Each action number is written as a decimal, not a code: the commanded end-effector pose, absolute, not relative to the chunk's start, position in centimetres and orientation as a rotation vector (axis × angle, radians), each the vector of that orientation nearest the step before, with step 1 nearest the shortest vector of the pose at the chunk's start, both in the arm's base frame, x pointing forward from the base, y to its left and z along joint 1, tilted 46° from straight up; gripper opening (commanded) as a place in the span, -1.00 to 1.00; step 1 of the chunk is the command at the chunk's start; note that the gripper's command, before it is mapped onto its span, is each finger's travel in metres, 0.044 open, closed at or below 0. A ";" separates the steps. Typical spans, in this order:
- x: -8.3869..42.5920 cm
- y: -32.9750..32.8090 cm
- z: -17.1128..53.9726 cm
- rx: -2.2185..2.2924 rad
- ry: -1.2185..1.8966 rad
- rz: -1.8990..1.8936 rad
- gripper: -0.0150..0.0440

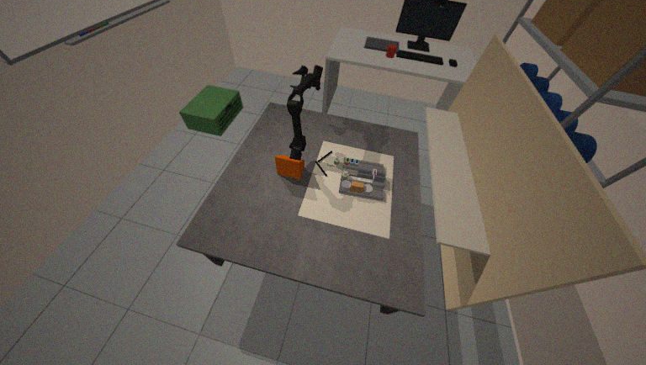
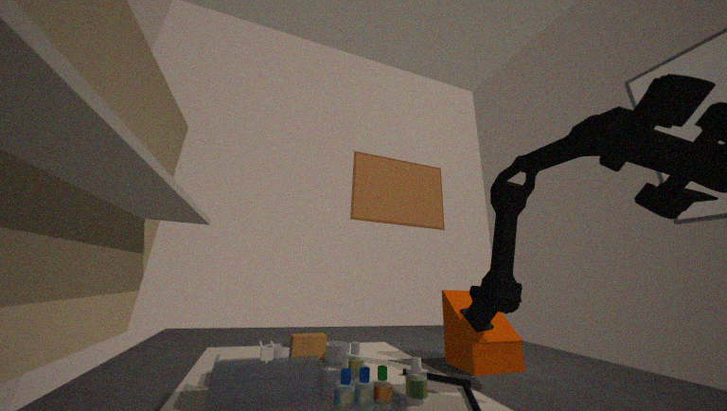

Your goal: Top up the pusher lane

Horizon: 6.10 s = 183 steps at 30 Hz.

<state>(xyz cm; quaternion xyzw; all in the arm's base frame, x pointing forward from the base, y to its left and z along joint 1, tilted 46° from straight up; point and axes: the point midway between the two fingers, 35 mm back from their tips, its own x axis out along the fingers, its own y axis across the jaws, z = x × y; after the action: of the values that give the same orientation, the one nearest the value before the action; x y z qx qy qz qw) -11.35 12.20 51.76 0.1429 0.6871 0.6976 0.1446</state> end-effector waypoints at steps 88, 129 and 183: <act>27.8 7.9 6.9 0.730 1.400 0.505 1.00; 26.4 1.6 12.4 0.725 1.405 0.498 -0.49; 30.1 -2.7 0.3 0.675 1.379 0.542 -0.49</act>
<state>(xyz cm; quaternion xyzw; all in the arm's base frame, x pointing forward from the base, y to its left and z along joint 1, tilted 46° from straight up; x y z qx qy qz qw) 30.01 -2.72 0.49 0.2981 0.6153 0.2424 0.6883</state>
